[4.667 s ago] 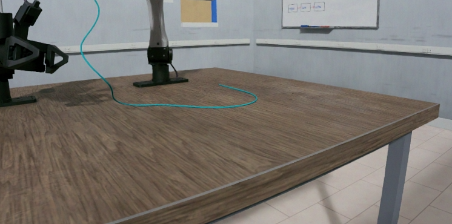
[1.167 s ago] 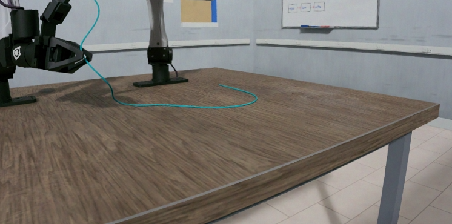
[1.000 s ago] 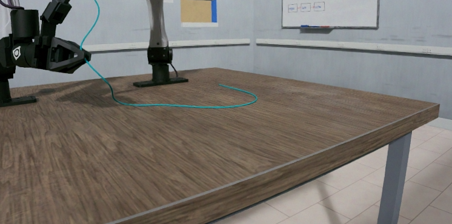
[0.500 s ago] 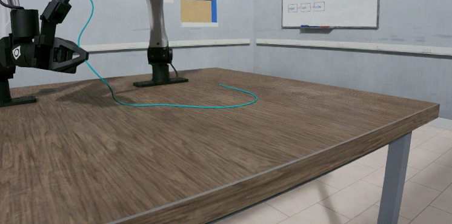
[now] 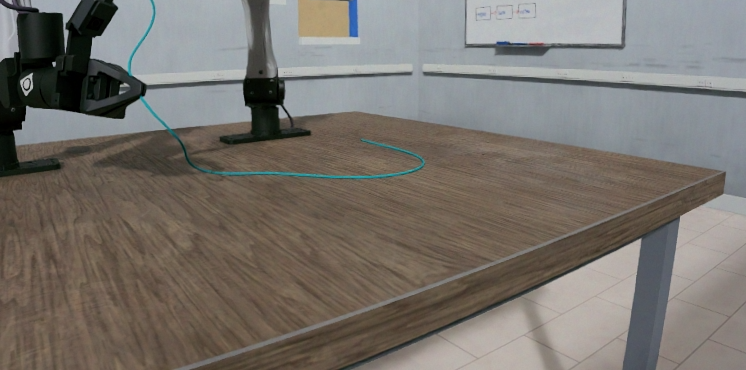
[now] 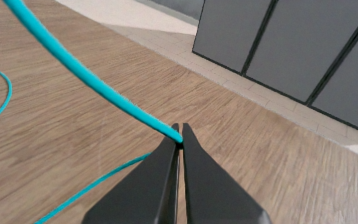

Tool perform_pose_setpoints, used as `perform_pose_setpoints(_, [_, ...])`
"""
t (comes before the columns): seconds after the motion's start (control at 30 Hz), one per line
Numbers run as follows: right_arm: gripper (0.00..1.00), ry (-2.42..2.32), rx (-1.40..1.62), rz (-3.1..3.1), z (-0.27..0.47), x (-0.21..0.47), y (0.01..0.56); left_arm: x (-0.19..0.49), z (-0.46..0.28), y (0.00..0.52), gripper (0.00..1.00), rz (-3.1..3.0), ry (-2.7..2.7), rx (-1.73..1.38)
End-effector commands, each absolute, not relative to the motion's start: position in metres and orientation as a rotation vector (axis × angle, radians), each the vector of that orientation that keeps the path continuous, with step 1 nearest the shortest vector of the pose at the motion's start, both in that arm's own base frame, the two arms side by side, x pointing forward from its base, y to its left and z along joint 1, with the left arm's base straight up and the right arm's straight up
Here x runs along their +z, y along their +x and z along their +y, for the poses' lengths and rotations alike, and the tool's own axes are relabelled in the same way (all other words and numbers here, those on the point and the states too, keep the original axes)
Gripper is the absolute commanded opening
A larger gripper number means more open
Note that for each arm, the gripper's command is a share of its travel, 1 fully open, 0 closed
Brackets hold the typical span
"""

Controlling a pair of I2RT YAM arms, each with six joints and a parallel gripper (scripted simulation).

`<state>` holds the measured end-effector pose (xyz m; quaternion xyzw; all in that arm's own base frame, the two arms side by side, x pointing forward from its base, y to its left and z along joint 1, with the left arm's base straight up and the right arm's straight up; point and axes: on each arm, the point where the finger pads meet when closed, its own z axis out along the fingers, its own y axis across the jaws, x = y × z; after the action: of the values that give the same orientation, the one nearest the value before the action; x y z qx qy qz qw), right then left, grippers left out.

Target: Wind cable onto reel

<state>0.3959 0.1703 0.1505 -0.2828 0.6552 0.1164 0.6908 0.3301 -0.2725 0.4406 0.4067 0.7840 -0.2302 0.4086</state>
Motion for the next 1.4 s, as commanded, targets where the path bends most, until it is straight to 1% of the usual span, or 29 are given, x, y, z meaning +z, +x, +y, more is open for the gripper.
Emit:
perform_pose_setpoints(0.0, [0.0,-0.621,0.249,1.424,0.172,0.173,0.399,0.455,-0.274,0.335,0.0,1.919,1.004,-0.591])
perform_pose_setpoints(0.1, [0.0,-0.625,0.252,1.445,0.171,0.166,0.397,0.455,-0.274,0.335,0.0,1.919,1.004,-0.591])
perform_pose_setpoints(0.33, [0.0,-0.621,0.249,1.424,0.172,0.188,0.399,0.455,-0.274,0.335,0.0,1.919,1.004,-0.591])
perform_pose_setpoints(0.7, [0.0,-0.619,0.248,1.414,0.172,0.197,0.399,0.455,-0.274,0.335,0.0,1.919,1.004,-0.591])
perform_pose_setpoints(0.83, [0.0,-0.627,0.254,1.441,0.174,0.188,0.397,0.455,-0.274,0.335,0.0,1.919,1.004,-0.591])
perform_pose_setpoints(1.27, [0.0,-0.619,0.25,1.43,0.171,0.194,0.396,0.455,-0.274,0.335,0.0,1.919,1.004,-0.591])
perform_pose_setpoints(1.37, [0.0,-0.622,0.265,1.467,0.165,0.183,0.391,0.455,-0.274,0.335,0.0,1.919,1.004,-0.591])
